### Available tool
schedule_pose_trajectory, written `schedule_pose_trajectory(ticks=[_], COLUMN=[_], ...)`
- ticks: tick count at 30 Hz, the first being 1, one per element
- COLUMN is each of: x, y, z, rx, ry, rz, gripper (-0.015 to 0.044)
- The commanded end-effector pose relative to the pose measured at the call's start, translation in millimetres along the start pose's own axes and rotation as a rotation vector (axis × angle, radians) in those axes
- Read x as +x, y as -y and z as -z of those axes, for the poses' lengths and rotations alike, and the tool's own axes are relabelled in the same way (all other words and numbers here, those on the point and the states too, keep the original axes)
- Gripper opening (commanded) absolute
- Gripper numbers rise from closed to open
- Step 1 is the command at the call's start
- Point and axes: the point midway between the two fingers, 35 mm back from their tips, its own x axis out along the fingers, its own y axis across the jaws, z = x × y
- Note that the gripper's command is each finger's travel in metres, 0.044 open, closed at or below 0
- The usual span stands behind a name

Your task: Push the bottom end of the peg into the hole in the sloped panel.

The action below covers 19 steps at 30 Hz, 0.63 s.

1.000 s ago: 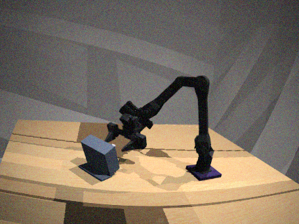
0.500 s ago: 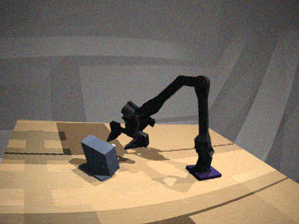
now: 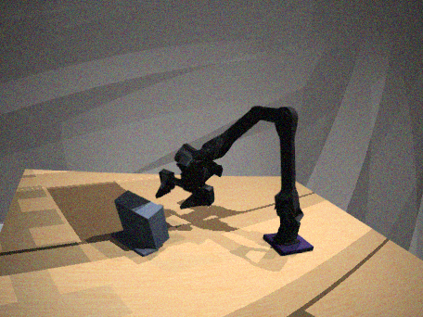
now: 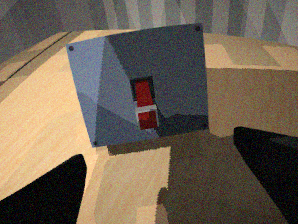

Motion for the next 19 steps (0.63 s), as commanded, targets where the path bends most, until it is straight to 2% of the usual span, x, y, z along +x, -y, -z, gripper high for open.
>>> schedule_pose_trajectory(ticks=[1, 19], x=[-5.3, -24.3], y=[1.1, -0.2], z=[-0.9, 0.2], rx=[-0.006, -0.001], ry=[0.006, 0.016], rz=[0.001, 0.006], gripper=[0.0440, 0.0440])
